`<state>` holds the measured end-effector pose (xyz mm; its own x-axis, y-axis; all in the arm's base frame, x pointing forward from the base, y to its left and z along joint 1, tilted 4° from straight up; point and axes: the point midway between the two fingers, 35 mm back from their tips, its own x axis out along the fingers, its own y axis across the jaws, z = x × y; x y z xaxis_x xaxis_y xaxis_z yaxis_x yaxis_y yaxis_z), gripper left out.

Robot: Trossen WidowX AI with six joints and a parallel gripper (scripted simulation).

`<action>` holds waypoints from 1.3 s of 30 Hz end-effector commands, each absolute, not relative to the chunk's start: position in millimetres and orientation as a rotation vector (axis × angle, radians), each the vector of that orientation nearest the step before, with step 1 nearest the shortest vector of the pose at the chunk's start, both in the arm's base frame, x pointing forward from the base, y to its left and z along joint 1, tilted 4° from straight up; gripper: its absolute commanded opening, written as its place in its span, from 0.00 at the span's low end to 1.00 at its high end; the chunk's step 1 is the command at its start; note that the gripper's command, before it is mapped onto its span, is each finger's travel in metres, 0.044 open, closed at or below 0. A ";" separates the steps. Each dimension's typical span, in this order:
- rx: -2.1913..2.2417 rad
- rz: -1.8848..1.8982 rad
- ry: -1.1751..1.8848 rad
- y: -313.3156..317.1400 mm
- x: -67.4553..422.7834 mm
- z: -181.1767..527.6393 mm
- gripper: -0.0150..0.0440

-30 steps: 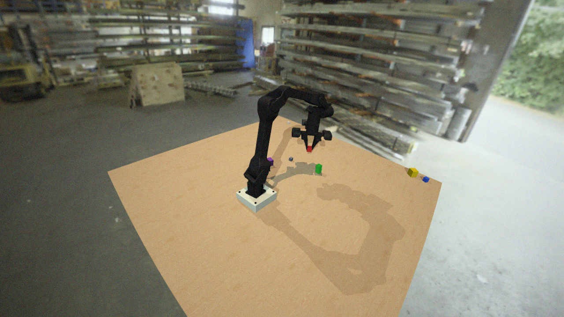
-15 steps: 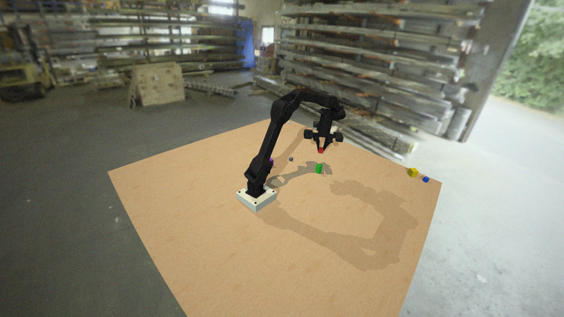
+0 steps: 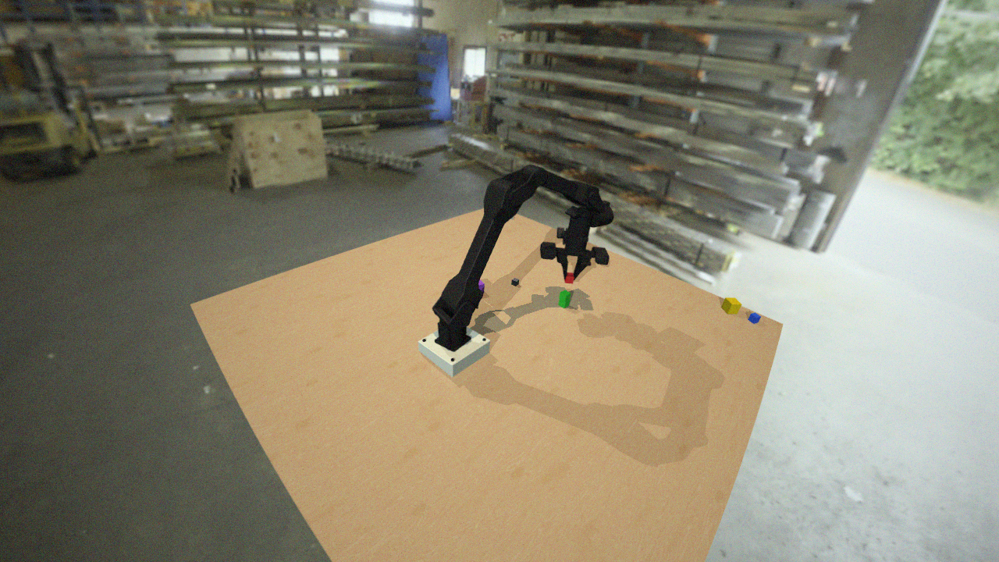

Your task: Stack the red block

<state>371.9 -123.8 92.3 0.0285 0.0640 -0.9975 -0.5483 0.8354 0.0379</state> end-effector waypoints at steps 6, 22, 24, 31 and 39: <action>-0.412 0.493 1.477 -122.7 371.2 76.4 0.25; -0.412 0.493 1.477 -120.8 370.9 53.2 0.25; -0.412 0.493 1.477 -120.9 370.9 53.5 0.25; -0.412 0.493 1.477 -120.8 370.9 53.1 0.25; -0.412 0.493 1.477 -120.9 370.9 53.9 0.25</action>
<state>370.6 -120.5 53.4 0.0271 0.0647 -0.9975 -0.5527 0.8325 0.0390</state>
